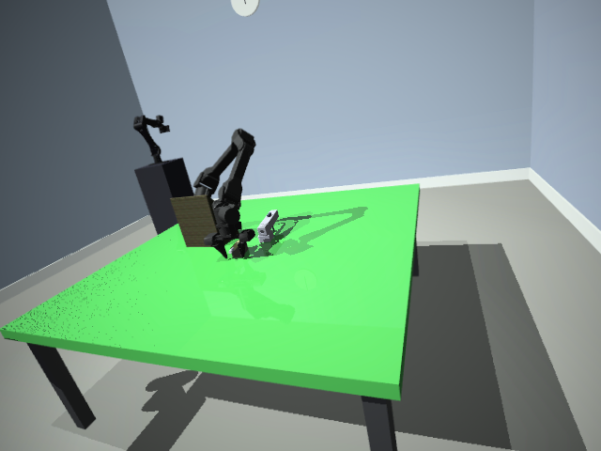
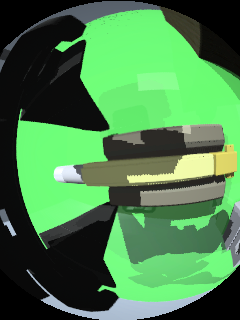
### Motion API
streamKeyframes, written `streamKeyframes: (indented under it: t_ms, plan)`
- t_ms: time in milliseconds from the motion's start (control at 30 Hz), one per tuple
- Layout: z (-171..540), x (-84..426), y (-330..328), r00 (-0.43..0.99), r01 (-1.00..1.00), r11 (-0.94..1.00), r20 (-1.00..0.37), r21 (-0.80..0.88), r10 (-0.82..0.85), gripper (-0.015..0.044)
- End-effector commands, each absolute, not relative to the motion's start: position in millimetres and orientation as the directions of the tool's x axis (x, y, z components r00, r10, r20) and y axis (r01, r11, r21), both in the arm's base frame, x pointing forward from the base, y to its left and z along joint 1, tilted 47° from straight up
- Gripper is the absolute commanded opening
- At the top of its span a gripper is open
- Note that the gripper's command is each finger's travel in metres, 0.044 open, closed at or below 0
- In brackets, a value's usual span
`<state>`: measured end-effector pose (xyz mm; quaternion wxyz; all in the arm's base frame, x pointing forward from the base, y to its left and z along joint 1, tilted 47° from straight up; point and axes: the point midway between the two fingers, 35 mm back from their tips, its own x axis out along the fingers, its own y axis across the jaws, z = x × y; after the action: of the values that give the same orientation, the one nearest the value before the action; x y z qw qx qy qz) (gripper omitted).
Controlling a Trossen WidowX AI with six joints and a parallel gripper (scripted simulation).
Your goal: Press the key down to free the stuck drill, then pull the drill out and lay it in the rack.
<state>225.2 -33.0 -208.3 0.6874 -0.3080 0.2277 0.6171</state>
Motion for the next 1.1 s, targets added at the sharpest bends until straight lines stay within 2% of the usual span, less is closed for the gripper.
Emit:
streamKeyframes:
  t_ms: [0,700,800,1067]
  plan:
    - [-208.1,225.5,-33.3,0.135,-0.988,0.048,-0.693,-0.144,0.708,0.044]
    - [-154.0,214.3,-90.6,0.138,-0.988,0.051,-0.694,-0.145,0.707,0.044]
    - [-157.7,213.8,-83.2,0.136,-0.989,0.054,-0.69,-0.139,0.711,0.044]
    - [-134.7,264.6,-88.7,0.176,-0.983,0.08,-0.747,-0.163,0.642,0.044]
